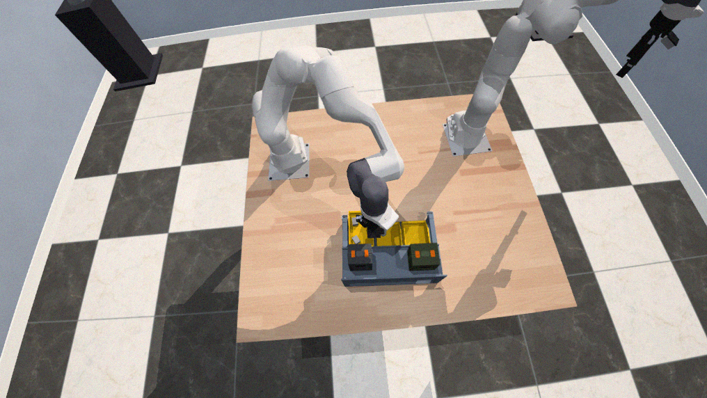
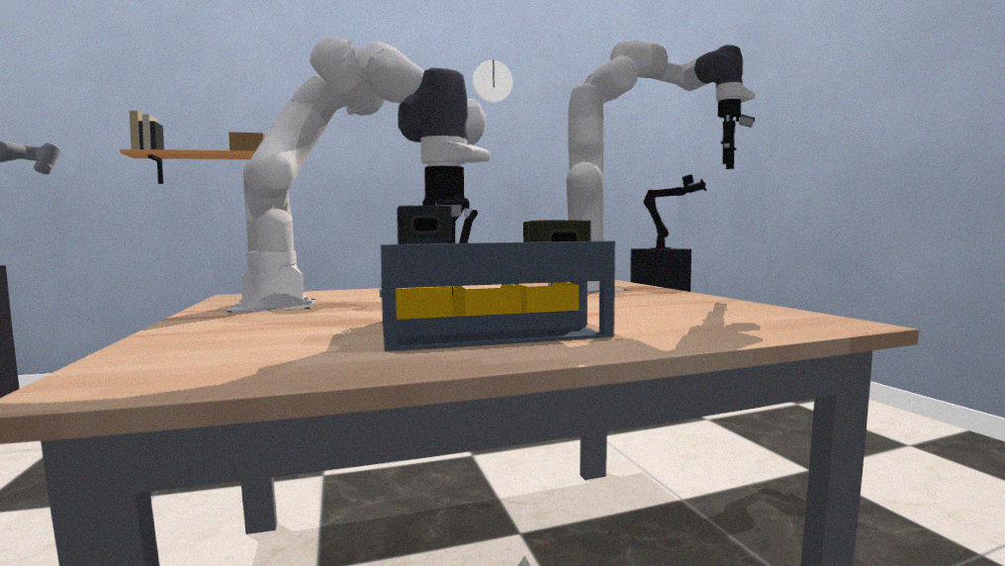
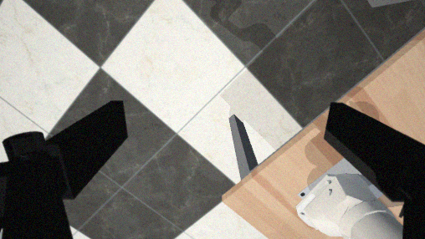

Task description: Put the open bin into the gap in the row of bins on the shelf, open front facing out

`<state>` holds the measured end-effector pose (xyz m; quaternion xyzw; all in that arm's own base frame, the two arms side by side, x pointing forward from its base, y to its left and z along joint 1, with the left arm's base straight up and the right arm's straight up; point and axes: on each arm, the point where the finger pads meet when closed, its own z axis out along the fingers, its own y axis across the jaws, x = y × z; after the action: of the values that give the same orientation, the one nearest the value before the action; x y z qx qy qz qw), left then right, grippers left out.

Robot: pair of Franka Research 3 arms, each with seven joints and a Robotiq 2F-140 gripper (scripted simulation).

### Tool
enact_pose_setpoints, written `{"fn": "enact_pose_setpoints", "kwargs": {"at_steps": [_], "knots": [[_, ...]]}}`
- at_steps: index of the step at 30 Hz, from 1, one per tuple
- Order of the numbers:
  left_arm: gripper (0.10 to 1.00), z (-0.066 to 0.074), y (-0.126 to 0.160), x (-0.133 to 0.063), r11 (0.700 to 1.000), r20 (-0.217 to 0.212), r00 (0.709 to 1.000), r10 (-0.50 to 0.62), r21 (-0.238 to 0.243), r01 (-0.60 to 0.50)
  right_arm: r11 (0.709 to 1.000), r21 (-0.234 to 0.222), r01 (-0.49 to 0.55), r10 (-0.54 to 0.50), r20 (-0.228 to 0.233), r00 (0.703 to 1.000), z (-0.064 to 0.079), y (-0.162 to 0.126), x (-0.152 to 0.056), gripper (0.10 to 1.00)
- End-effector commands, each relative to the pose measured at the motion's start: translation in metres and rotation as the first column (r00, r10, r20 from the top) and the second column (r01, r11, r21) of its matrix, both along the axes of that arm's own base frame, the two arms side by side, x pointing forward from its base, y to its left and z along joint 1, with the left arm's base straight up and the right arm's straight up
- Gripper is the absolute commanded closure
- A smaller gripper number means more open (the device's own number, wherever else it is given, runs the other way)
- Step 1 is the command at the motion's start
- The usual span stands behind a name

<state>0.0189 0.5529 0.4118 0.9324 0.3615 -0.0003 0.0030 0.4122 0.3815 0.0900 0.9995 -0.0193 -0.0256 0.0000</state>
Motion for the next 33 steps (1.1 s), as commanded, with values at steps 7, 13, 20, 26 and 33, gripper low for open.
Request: {"fn": "enact_pose_setpoints", "kwargs": {"at_steps": [7,13,20,26,33], "knots": [[0.098,0.000,0.000,0.000,1.000,0.000,1.000,0.000,0.000,0.000,1.000,0.001,0.002,-0.002,-0.001,1.000,0.005,0.001,-0.001,0.944],[0.098,0.000,0.000,0.000,1.000,0.000,1.000,0.000,0.000,0.000,1.000,0.001,0.002,-0.002,-0.001,1.000,0.011,0.001,-0.001,0.944],[0.098,0.000,0.000,0.000,1.000,0.000,1.000,0.000,0.000,0.000,1.000,0.001,0.002,-0.002,-0.001,1.000,0.020,0.001,-0.001,0.944],[0.098,0.000,0.000,0.000,1.000,0.000,1.000,0.000,0.000,0.000,1.000,0.001,0.002,-0.002,-0.001,1.000,0.026,0.001,-0.001,0.944],[0.098,0.000,0.000,0.000,1.000,0.000,1.000,0.000,0.000,0.000,1.000,0.001,0.002,-0.002,-0.001,1.000,0.038,0.001,-0.001,0.944]]}}
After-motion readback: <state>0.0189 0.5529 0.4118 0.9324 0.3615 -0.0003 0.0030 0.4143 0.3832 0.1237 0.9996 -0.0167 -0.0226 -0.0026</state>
